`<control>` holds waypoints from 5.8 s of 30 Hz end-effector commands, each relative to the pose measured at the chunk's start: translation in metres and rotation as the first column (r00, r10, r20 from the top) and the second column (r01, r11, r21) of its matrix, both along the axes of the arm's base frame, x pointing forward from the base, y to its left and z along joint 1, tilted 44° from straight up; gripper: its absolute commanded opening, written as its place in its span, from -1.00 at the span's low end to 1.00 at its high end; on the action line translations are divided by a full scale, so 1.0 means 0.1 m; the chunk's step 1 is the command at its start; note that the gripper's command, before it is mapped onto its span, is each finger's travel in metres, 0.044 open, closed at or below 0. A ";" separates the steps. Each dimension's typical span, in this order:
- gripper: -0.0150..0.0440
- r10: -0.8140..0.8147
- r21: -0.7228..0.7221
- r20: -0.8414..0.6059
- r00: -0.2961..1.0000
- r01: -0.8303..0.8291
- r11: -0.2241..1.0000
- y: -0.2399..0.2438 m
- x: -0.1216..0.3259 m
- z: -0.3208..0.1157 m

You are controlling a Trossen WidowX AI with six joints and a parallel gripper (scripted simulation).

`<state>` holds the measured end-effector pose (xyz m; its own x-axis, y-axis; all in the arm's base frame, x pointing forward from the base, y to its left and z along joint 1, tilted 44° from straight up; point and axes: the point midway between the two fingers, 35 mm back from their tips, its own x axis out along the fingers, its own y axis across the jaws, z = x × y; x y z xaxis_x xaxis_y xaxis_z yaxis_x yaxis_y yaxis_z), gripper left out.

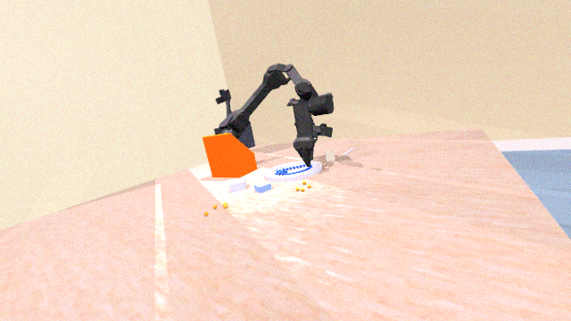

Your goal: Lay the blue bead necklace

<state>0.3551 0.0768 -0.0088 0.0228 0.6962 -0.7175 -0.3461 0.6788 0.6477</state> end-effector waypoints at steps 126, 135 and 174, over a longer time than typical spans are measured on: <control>0.04 0.069 -0.006 0.068 0.995 -0.068 0.998 0.07 -0.02 0.01; 0.84 0.066 -0.003 0.066 0.996 -0.066 0.998 0.05 -0.02 0.04; 0.20 0.158 -0.017 0.154 0.975 -0.157 0.987 -0.25 -0.12 0.21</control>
